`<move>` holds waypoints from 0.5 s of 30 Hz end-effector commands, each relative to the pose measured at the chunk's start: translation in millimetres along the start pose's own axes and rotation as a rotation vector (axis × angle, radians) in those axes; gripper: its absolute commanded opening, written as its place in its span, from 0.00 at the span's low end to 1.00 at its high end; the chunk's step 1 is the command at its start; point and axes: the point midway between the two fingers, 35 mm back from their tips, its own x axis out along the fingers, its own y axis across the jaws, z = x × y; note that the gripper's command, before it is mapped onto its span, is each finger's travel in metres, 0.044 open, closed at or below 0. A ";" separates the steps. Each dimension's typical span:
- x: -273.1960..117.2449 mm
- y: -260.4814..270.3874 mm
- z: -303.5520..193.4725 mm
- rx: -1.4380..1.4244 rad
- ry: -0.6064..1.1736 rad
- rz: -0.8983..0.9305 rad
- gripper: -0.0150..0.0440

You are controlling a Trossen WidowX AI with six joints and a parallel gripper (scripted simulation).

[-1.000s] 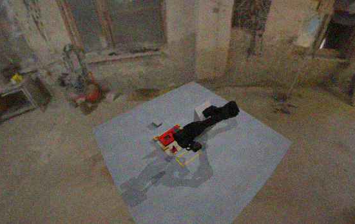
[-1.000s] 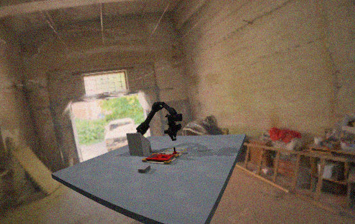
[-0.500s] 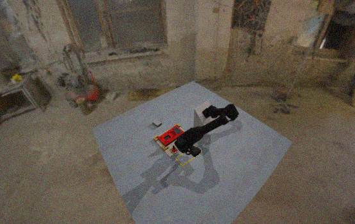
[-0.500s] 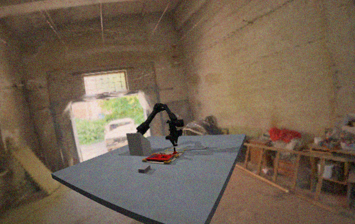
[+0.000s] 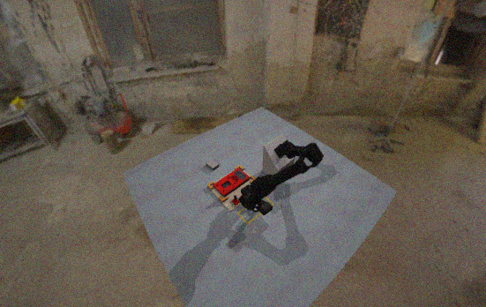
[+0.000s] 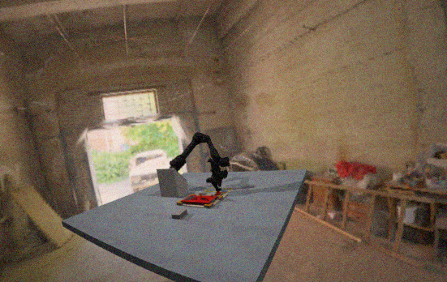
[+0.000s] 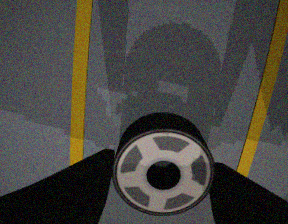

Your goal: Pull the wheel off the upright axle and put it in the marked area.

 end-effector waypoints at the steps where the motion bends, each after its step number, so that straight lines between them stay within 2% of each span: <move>1: -0.1 0.3 0.0 -0.002 0.001 0.000 0.52; 6: -2.0 0.2 0.2 -0.002 0.000 0.000 0.74; 7: -6.0 0.1 0.6 -0.002 0.000 -0.001 0.76; 15: -60.1 -0.2 0.3 0.000 -0.004 -0.004 0.76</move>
